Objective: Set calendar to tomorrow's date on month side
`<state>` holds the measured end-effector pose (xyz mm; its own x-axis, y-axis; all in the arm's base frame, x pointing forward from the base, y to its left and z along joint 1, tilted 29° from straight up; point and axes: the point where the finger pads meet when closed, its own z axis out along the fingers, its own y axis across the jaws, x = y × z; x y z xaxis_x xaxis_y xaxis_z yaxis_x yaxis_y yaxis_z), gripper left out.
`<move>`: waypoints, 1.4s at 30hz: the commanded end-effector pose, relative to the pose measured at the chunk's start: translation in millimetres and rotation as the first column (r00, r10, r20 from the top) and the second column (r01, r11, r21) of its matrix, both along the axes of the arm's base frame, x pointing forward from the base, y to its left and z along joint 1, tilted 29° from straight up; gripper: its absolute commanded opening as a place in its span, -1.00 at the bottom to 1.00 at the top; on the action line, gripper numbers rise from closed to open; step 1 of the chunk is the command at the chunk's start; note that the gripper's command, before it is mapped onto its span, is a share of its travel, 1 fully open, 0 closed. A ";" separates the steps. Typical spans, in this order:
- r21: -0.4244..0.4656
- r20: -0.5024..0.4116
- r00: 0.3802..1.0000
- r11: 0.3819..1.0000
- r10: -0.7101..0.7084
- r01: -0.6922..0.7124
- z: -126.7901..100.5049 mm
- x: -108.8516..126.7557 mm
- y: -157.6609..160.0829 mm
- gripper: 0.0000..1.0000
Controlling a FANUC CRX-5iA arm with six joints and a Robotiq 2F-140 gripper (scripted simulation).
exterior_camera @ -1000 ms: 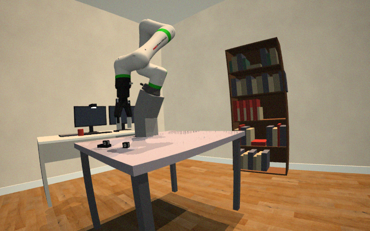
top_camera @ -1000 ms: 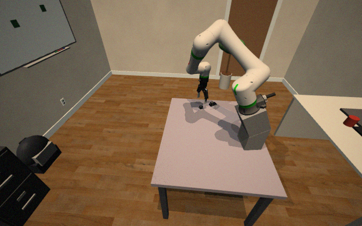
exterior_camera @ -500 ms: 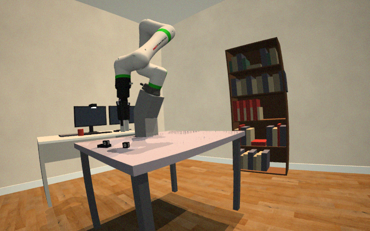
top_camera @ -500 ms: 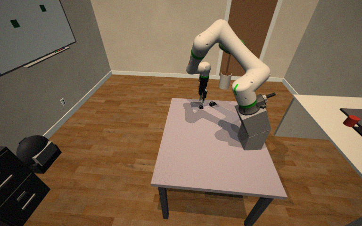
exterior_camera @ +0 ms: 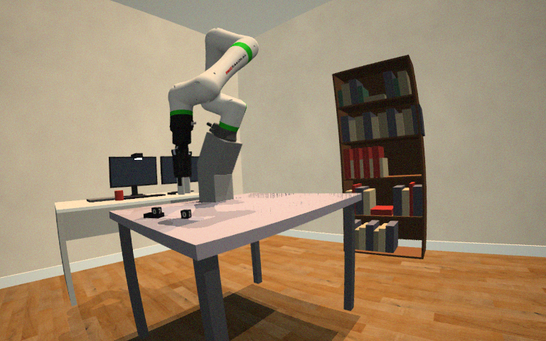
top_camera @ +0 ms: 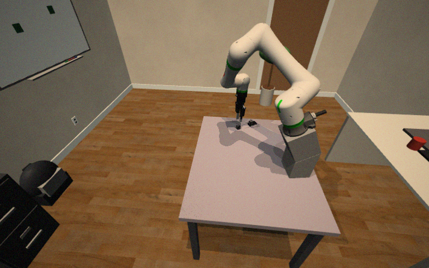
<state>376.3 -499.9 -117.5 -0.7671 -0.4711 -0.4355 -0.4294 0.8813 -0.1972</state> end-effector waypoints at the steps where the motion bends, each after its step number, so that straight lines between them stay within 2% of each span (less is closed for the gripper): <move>1: 0.000 0.000 1.000 1.000 0.000 0.000 0.1 -0.1 -0.2 -0.28; 22: 0.000 0.000 1.000 1.000 0.000 0.000 -6.5 3.5 0.0 -0.28; 42: 0.000 0.000 1.000 1.000 0.000 0.000 -30.0 16.3 0.9 -0.28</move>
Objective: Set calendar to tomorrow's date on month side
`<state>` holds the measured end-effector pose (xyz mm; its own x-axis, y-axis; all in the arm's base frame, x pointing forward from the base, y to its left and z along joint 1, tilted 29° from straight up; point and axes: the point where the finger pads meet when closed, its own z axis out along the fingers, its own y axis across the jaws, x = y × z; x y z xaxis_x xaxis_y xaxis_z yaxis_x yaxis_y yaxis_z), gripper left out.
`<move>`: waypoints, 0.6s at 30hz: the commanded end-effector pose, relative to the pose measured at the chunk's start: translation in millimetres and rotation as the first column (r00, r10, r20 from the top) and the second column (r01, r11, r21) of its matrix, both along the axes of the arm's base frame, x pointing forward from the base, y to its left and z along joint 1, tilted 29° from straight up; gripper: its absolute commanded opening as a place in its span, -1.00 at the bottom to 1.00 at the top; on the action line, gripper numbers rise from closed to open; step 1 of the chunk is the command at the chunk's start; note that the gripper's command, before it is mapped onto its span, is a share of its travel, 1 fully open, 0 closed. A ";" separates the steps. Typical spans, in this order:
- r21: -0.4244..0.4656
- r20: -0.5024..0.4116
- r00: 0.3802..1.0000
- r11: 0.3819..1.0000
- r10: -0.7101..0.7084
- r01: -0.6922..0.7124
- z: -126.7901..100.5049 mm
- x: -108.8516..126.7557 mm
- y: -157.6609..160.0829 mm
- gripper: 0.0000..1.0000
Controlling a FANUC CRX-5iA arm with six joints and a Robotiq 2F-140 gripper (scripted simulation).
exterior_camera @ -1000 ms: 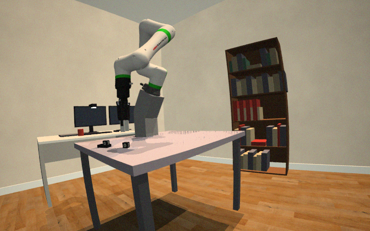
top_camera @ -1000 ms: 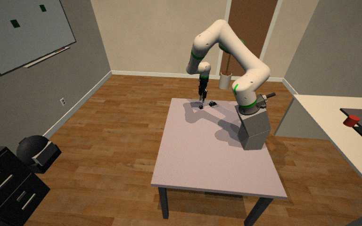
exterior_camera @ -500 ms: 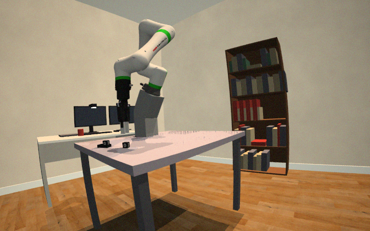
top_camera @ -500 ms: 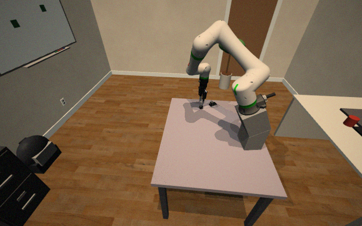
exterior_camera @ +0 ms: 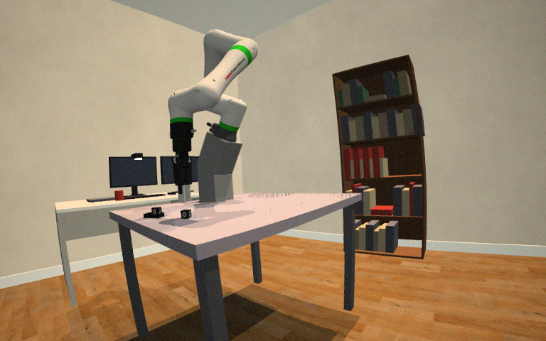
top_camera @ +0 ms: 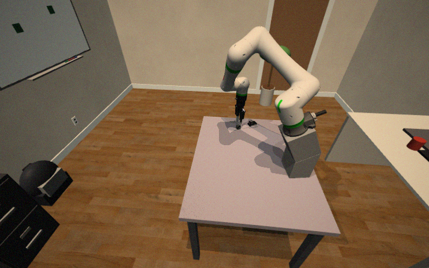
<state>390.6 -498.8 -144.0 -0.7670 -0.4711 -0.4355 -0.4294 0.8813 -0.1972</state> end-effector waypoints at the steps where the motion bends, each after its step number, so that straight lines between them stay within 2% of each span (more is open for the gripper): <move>1: 0.000 0.000 1.000 1.000 0.000 0.000 -4.9 2.7 -0.1 -0.28; 18: 0.000 0.000 1.000 1.000 0.000 0.000 -18.0 9.8 0.4 -0.28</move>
<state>399.8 -498.2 -160.7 -0.7670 -0.4711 -0.4355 -0.4293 0.8813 -0.1973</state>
